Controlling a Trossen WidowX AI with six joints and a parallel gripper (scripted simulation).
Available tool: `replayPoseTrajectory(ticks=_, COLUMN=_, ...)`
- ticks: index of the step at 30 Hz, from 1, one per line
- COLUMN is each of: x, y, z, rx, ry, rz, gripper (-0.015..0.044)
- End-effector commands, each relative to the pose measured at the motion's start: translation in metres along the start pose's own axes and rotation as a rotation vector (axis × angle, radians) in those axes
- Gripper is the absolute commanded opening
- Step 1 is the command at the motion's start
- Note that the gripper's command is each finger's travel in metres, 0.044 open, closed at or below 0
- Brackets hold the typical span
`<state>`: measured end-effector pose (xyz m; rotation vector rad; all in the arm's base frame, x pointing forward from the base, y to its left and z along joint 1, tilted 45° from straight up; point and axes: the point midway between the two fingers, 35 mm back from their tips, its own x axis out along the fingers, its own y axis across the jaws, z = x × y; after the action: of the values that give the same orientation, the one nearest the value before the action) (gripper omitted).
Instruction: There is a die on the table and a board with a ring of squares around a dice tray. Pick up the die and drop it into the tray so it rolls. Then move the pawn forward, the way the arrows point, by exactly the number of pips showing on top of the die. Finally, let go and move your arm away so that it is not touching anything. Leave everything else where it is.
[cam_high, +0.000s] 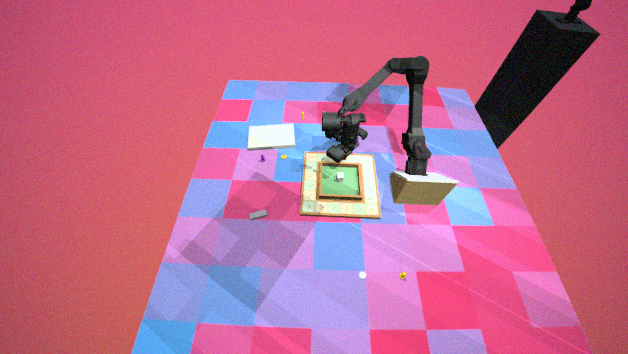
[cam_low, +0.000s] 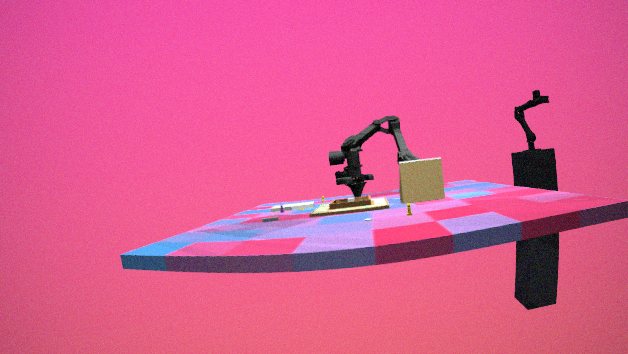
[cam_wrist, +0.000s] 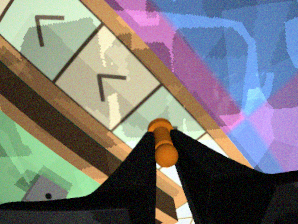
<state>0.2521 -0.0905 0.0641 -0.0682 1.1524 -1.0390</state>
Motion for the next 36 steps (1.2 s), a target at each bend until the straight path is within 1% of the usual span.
replayPoseTrajectory(ticks=1, x=0.0, y=0.0, z=0.001, rx=-0.004, ry=-0.004, rz=-0.003, gripper=0.0)
replayPoseTrajectory(ticks=6, x=-0.007, y=0.002, z=0.002, rx=-0.004, ry=-0.002, rz=0.0, gripper=0.0)
replayPoseTrajectory(ticks=17, x=-0.064, y=0.009, z=0.005, rx=-0.006, ry=0.006, rz=0.011, gripper=0.0)
replayPoseTrajectory(ticks=28, x=-0.123, y=0.003, z=0.003, rx=-0.006, ry=0.002, rz=0.001, gripper=0.0)
replayPoseTrajectory(ticks=32, x=-0.126, y=0.003, z=0.003, rx=-0.006, ry=0.002, rz=0.0, gripper=0.0)
replayPoseTrajectory(ticks=36, x=-0.119, y=0.011, z=0.01, rx=-0.014, ry=0.007, rz=0.002, gripper=0.0)
